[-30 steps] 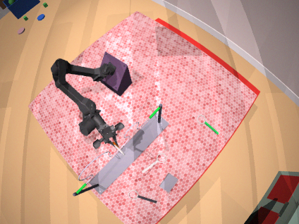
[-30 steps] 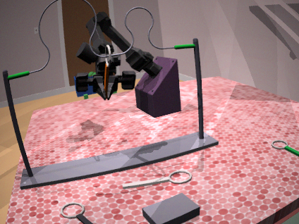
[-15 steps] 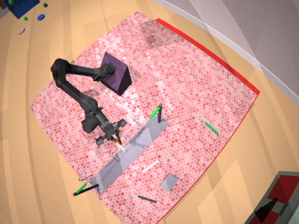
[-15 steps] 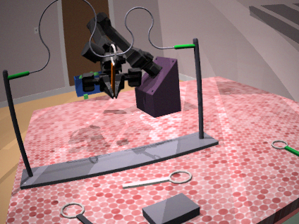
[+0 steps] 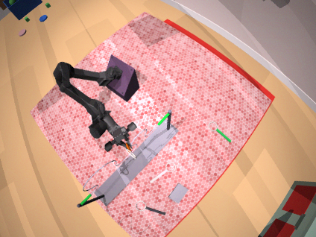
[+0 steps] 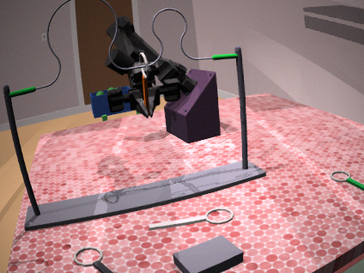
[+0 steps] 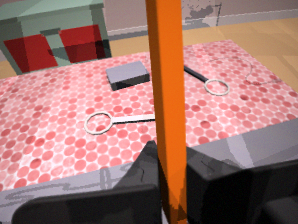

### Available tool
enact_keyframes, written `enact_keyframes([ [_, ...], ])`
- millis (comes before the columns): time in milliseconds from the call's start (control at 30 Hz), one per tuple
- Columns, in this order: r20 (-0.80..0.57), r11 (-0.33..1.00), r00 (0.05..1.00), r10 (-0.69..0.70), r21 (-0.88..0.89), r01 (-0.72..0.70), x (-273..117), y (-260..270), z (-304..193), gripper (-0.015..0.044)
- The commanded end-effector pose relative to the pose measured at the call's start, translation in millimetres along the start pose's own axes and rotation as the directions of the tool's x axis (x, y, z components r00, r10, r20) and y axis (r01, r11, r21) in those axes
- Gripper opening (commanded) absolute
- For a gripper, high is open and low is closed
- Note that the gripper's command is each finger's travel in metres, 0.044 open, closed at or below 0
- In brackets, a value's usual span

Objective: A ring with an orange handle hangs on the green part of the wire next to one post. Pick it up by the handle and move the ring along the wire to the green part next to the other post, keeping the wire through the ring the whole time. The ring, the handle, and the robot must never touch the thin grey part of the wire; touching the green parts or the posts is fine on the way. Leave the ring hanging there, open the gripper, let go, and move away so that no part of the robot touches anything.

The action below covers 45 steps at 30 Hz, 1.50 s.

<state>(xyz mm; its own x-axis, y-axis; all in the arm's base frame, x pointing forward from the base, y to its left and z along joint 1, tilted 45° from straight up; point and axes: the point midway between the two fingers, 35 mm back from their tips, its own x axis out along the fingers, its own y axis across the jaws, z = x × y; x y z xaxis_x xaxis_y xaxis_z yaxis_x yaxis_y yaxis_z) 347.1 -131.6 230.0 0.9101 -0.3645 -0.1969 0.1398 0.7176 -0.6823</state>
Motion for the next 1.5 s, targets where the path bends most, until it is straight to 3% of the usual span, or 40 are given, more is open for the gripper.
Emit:
enact_keyframes([
  [0, -0.010, 0.999, 1.000, 0.026, 0.041, -0.025, -2, 11, -2, -0.0150],
  [733, -0.007, 0.889, 0.971, 0.238, 0.405, -0.215, -18, 75, 12, -0.0150],
  [1467, 0.107, 0.521, 0.879, 0.465, 0.769, -0.369, -52, 130, 61, -0.0150],
])
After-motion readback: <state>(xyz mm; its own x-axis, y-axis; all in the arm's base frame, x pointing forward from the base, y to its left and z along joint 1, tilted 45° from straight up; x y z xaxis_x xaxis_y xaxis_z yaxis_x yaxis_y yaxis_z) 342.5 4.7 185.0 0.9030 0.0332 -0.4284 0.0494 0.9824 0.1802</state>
